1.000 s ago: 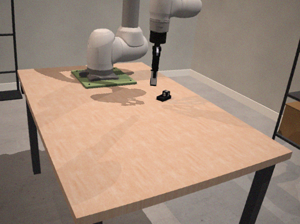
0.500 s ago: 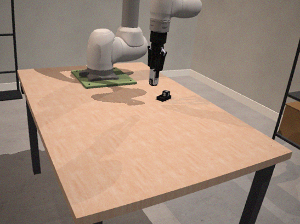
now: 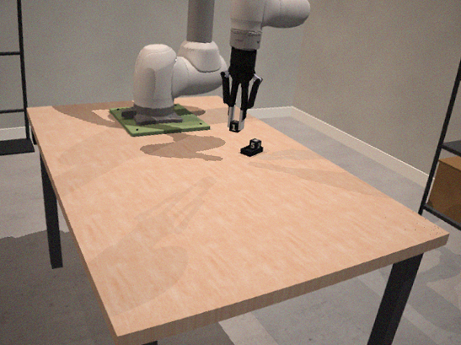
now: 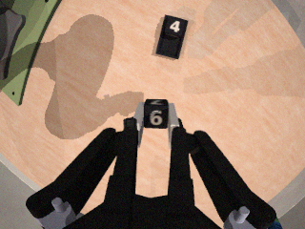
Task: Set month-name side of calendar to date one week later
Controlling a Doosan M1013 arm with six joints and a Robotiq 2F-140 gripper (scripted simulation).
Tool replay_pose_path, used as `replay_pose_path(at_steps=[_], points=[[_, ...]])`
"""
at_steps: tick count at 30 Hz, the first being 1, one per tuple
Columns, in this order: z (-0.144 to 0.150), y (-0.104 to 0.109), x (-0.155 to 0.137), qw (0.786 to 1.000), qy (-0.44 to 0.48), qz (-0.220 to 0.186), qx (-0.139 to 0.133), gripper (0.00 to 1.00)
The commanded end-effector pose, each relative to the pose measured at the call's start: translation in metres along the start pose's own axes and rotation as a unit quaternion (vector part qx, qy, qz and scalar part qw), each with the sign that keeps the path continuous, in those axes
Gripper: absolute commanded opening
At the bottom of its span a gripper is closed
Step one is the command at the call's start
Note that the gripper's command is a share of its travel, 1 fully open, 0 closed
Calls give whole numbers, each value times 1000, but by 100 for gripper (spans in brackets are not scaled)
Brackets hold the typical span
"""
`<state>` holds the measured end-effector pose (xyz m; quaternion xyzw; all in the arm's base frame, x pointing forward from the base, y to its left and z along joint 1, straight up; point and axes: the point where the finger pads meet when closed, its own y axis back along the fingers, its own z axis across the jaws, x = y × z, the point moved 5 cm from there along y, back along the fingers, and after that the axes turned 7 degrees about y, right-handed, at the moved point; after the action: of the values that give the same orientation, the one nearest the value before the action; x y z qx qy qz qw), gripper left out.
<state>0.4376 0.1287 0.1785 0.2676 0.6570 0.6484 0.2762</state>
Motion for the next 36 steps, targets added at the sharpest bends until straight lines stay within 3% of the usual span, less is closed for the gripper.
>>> replay_pose_path(at_steps=[1, 9, 12, 15, 17, 19, 29, 31, 36], points=[[0, 0, 0, 997, 81, 5, -3, 24], [0, 0, 0, 973, 232, 4, -4, 24], [0, 0, 0, 952, 306, 4, -4, 24], [0, 0, 0, 946, 323, 4, -4, 24], [0, 0, 0, 922, 386, 4, -4, 24], [0, 0, 0, 915, 404, 4, -5, 24], [0, 0, 0, 811, 585, 3, -5, 24], [0, 0, 0, 811, 585, 3, -5, 24], [0, 0, 0, 781, 624, 2, -5, 24]])
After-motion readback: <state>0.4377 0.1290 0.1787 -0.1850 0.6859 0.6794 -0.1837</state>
